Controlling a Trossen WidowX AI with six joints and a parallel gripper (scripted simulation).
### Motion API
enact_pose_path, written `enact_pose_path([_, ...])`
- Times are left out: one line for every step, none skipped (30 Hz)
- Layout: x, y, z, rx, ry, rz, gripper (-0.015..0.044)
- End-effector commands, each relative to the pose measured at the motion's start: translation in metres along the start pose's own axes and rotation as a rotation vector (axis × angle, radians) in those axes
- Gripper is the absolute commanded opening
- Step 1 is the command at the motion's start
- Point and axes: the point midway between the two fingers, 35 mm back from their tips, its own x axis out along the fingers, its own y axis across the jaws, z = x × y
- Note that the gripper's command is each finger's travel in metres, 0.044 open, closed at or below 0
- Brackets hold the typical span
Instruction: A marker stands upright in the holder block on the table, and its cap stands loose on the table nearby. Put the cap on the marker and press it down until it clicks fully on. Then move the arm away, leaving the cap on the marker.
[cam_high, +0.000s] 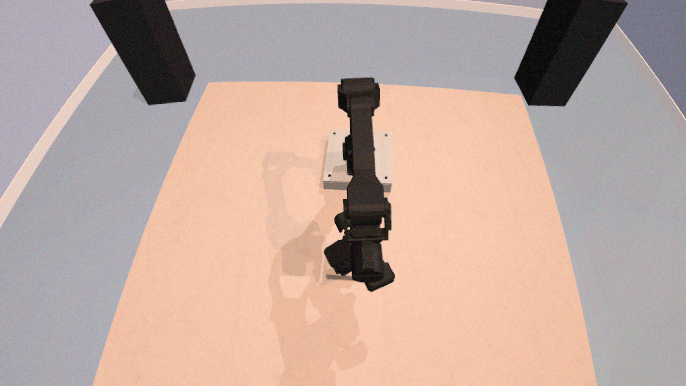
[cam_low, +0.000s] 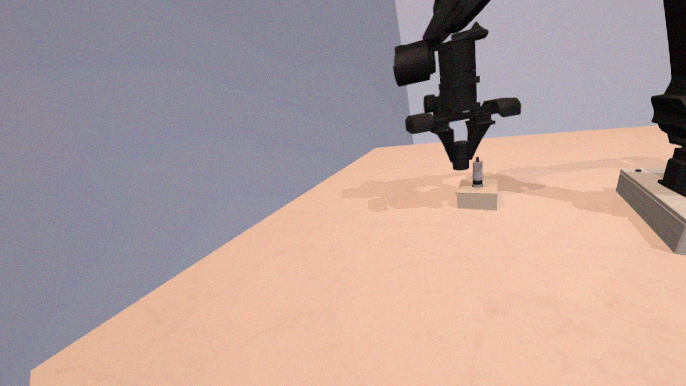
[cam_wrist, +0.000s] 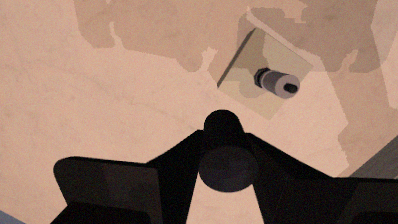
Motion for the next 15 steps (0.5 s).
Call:
enact_pose_path([-0.005, -0.012, 0.009, -0.003, -0.001, -0.009, 0.0])
enact_pose_path([-0.007, -0.015, 0.011, -0.003, -0.001, -0.009, 0.0])
enact_pose_path([-0.008, -0.018, 0.014, -0.003, -0.001, -0.01, 0.0])
enact_pose_path([-0.01, -0.021, 0.016, -0.003, -0.002, -0.01, 0.0])
enact_pose_path([-0.012, -0.024, 0.019, -0.003, -0.002, -0.01, 0.0])
enact_pose_path([-0.013, -0.027, 0.021, -0.003, -0.002, -0.01, 0.0])
enact_pose_path([-0.015, -0.03, 0.023, -0.003, -0.003, -0.011, 0.0])
enact_pose_path([-0.017, -0.033, 0.025, -0.003, -0.003, -0.011, 0.0])
enact_pose_path([-0.019, -0.036, 0.028, -0.003, -0.003, -0.011, 0.0])
enact_pose_path([-0.02, -0.039, 0.03, -0.003, -0.003, -0.012, 0.0])
enact_pose_path([-0.022, -0.042, 0.032, -0.003, -0.004, -0.012, 0.0])
enact_pose_path([-0.023, -0.045, 0.033, -0.003, -0.004, -0.012, 0.0])
enact_pose_path([-0.024, -0.046, 0.034, -0.003, -0.004, -0.012, 0.0])
enact_pose_path([-0.024, -0.047, 0.034, -0.003, -0.004, -0.013, 0.0])
enact_pose_path([-0.024, -0.047, 0.034, -0.003, -0.004, -0.013, 0.0])
